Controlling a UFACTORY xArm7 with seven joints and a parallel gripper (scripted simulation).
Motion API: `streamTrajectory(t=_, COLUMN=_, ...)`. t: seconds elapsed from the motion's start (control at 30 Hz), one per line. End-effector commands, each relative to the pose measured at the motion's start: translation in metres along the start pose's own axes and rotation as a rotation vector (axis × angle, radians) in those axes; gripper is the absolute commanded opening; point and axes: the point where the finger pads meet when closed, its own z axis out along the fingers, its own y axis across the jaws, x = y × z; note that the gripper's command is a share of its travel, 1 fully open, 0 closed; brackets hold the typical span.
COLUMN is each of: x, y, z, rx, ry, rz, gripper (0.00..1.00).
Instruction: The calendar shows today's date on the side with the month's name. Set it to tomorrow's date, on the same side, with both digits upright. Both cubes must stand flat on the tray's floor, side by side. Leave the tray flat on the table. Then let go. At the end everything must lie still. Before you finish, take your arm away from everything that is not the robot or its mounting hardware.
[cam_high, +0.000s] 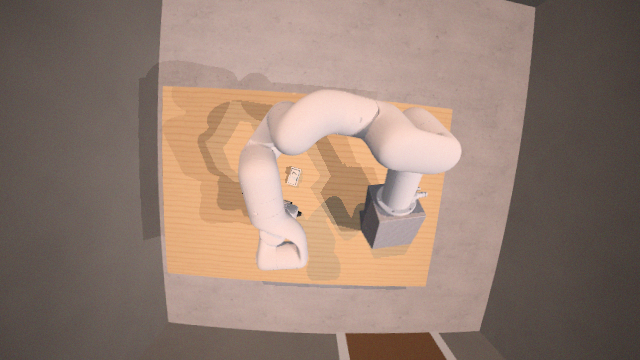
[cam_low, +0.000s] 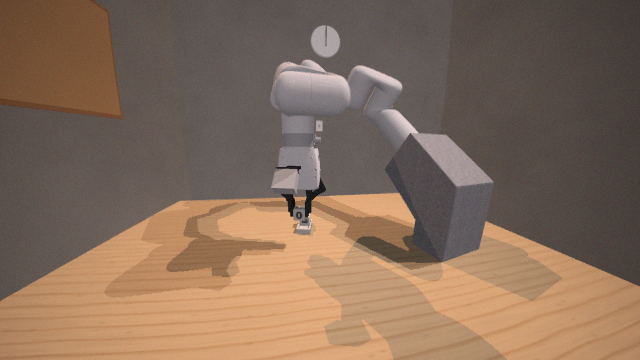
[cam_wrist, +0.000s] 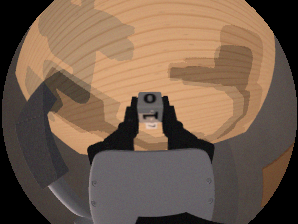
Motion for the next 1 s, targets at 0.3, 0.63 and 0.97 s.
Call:
streamTrajectory(t=0.3, x=0.002, y=0.002, z=0.053, rx=-0.002, ry=0.003, rz=0.000, gripper=0.27)
streamTrajectory(t=0.63, x=0.003, y=0.003, z=0.076, rx=-0.002, ry=0.003, rz=0.000, gripper=0.27)
streamTrajectory(t=0.97, x=0.003, y=0.003, z=0.076, rx=-0.002, ry=0.003, rz=0.000, gripper=0.27)
